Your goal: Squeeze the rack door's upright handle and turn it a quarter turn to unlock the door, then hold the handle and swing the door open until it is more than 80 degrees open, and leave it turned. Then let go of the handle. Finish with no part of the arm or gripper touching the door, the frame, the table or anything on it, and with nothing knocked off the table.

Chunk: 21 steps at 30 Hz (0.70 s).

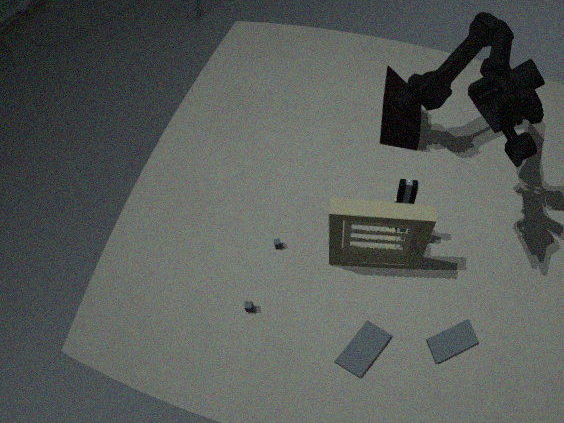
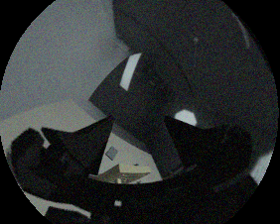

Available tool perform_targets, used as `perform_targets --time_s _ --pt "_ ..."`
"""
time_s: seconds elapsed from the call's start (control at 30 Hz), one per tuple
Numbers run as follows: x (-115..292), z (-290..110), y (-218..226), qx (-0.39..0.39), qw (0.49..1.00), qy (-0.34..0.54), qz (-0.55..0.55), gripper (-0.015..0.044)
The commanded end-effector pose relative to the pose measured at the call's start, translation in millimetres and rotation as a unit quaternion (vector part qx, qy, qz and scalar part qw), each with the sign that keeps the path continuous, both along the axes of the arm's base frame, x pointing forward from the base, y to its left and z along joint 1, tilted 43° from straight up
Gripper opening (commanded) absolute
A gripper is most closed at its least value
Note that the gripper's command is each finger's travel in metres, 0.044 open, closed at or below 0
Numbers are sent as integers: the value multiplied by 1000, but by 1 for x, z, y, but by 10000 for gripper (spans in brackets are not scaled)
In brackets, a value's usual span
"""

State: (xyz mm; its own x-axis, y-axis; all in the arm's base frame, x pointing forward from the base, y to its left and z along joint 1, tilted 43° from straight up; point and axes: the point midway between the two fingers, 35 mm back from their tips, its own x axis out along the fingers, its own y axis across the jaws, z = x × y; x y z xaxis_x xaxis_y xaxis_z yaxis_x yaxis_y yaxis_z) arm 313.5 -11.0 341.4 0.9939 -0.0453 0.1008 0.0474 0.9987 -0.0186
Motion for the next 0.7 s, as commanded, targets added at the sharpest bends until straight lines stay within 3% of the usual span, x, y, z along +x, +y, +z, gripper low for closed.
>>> perform_targets --time_s 0.0,0.1,0.67 --pt "1 -1 0 -1 1000 3 0 374" --pt "10 -13 -2 -14 999 38 4 300" --pt "48 -101 -17 -64 953 291 64 300"
